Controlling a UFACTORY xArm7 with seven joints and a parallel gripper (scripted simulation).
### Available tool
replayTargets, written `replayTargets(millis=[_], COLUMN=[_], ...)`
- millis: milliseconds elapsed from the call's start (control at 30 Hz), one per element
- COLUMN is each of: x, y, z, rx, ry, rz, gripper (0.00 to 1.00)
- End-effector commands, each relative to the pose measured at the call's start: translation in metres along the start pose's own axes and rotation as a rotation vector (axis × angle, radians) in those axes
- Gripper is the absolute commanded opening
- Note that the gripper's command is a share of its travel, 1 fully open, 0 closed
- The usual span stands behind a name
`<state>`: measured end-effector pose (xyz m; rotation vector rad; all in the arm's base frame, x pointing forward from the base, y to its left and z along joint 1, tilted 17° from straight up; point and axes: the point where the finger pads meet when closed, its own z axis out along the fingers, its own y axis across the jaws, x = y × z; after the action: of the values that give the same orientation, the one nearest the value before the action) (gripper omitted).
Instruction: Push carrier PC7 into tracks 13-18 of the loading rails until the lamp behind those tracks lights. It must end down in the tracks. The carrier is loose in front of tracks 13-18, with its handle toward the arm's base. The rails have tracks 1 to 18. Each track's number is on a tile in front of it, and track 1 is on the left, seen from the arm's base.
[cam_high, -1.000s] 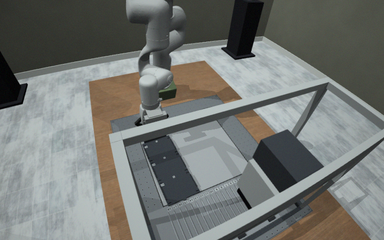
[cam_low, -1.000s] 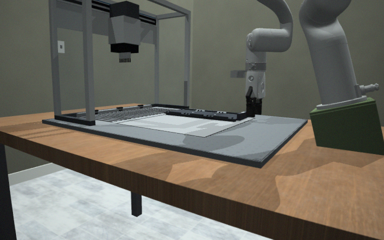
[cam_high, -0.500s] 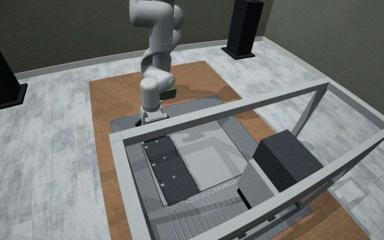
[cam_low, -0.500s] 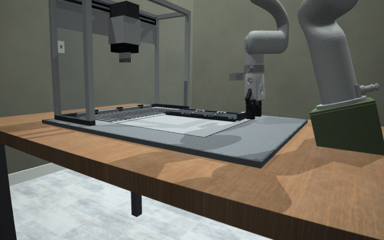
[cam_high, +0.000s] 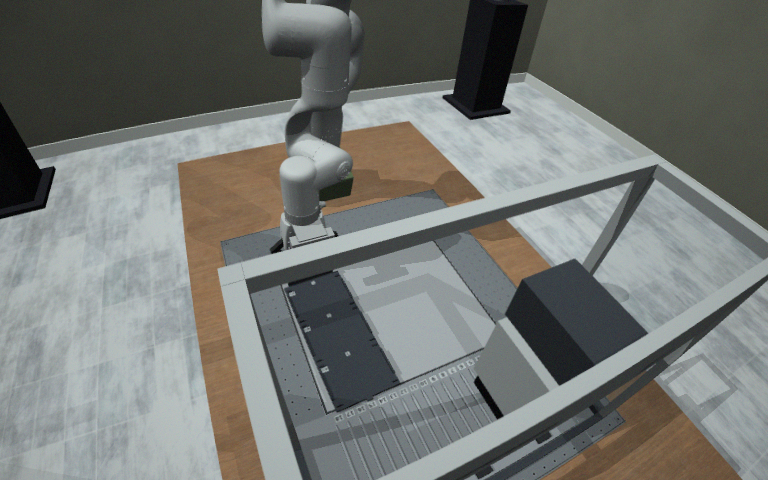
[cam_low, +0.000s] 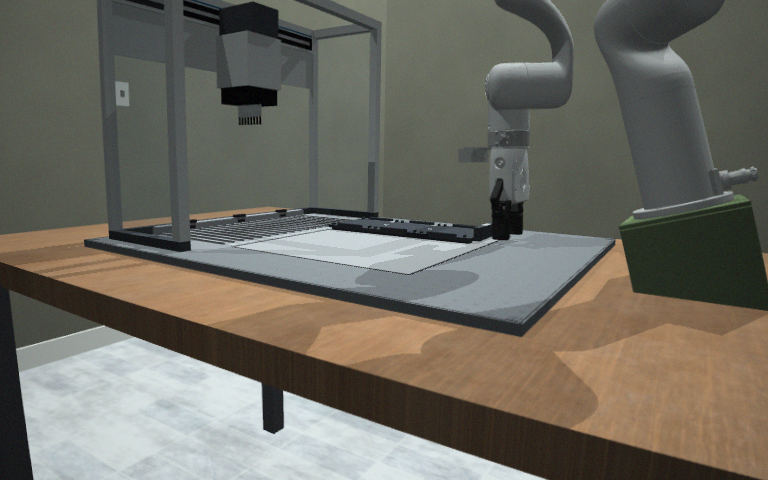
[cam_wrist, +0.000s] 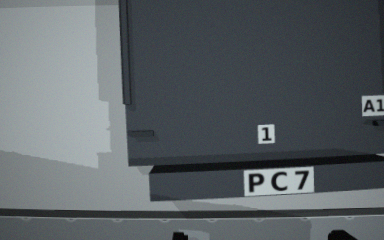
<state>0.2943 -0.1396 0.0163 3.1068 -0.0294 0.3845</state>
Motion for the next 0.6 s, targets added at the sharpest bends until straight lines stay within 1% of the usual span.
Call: replayTargets(millis=[0,167,567], x=[0.001,0.001,0.011], y=[0.001,0.001,0.001], z=[0.002,0.001,0.001], rx=[0.008,0.008,0.008], ry=[0.047,0.047,0.047], rz=[-0.001,-0.001,-0.001], gripper=[0.82,0.82,0.82])
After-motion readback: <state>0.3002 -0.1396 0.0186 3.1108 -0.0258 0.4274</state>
